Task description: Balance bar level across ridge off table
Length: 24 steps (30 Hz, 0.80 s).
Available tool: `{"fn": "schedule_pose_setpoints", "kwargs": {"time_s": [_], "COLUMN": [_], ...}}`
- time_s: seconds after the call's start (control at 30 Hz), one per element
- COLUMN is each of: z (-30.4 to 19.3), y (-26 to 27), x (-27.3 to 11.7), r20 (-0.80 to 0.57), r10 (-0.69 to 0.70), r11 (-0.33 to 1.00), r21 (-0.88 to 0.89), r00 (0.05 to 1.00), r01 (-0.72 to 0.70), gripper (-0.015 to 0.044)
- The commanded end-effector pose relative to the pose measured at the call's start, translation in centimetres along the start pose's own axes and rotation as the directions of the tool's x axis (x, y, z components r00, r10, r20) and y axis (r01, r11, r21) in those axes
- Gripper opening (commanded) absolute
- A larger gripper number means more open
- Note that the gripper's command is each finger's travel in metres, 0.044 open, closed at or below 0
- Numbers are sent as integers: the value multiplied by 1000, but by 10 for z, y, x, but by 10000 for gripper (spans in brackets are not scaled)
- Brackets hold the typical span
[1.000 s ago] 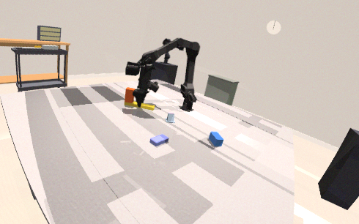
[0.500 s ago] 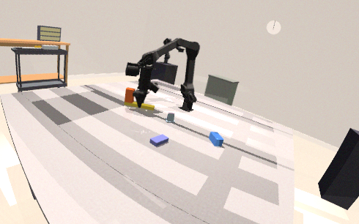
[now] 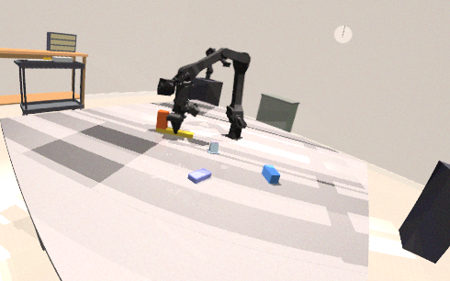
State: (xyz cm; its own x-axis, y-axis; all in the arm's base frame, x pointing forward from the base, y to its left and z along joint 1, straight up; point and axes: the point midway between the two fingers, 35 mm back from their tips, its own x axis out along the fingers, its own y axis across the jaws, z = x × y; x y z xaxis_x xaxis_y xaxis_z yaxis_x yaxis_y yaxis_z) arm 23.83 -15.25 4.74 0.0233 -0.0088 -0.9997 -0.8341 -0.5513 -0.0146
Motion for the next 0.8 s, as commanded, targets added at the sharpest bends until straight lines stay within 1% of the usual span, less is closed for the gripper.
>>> {"fn": "schedule_pose_setpoints", "kwargs": {"time_s": [0.0, 0.77], "z": [-1, -3], "y": [0, -1], "x": [-6, -64], "r20": [-1, -1], "r10": [0, 4], "r11": [1000, 1000], "r21": [0, -2], "r00": [1000, 1000], "r01": [0, -4], "gripper": [0, 0]}}
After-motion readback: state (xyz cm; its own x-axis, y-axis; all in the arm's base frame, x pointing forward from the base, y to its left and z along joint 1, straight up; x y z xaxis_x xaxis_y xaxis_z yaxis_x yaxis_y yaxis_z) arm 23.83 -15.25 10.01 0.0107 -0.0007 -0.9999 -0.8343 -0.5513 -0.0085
